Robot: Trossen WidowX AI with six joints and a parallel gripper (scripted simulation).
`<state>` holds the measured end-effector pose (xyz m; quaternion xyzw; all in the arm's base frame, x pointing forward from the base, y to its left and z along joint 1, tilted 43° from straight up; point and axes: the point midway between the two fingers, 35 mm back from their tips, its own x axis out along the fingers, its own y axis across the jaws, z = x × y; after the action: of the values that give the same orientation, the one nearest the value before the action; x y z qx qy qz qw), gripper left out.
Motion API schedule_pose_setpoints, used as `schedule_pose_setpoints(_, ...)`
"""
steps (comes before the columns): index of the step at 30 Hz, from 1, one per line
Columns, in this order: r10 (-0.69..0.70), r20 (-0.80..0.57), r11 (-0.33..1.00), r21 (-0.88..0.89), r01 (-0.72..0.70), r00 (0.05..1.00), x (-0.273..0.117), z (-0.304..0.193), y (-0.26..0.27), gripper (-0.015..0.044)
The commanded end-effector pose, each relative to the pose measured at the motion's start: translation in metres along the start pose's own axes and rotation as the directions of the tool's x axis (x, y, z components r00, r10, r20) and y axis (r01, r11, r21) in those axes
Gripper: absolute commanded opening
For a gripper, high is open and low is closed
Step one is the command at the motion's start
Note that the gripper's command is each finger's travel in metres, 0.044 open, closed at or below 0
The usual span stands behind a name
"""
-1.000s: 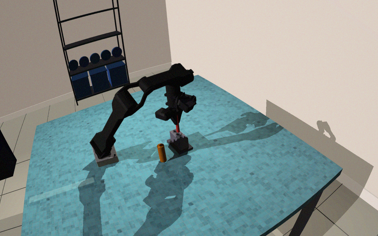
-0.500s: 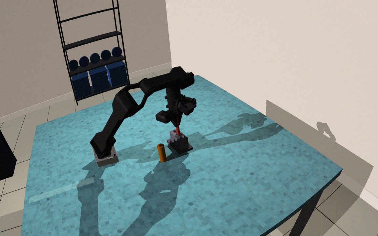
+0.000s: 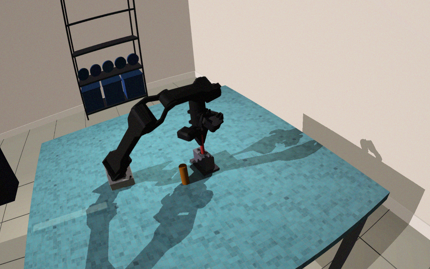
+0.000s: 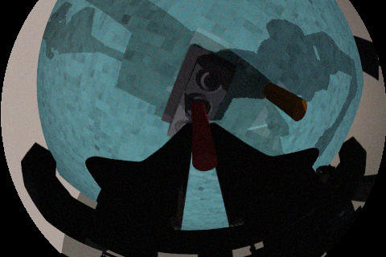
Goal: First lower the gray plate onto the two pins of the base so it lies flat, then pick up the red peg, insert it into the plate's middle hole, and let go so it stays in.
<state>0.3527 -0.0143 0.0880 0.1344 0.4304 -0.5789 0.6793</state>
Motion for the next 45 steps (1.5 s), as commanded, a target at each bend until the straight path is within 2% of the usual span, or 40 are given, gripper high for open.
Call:
schedule_pose_setpoints(1,-0.001,-0.001,1.0,0.001,0.001,1.0,0.0001,-0.0001,-0.0002,0.0)
schedule_pose_setpoints(21,-0.001,-0.001,1.0,0.004,0.001,1.0,0.0023,-0.0003,-0.0016,0.0)
schedule_pose_setpoints(27,-0.001,-0.001,1.0,0.004,0.001,1.0,0.0023,-0.0003,-0.0016,0.015)
schedule_pose_setpoints(45,-0.002,0.005,1.0,-0.004,0.002,1.0,-0.004,-0.0013,-0.0016,0.015)
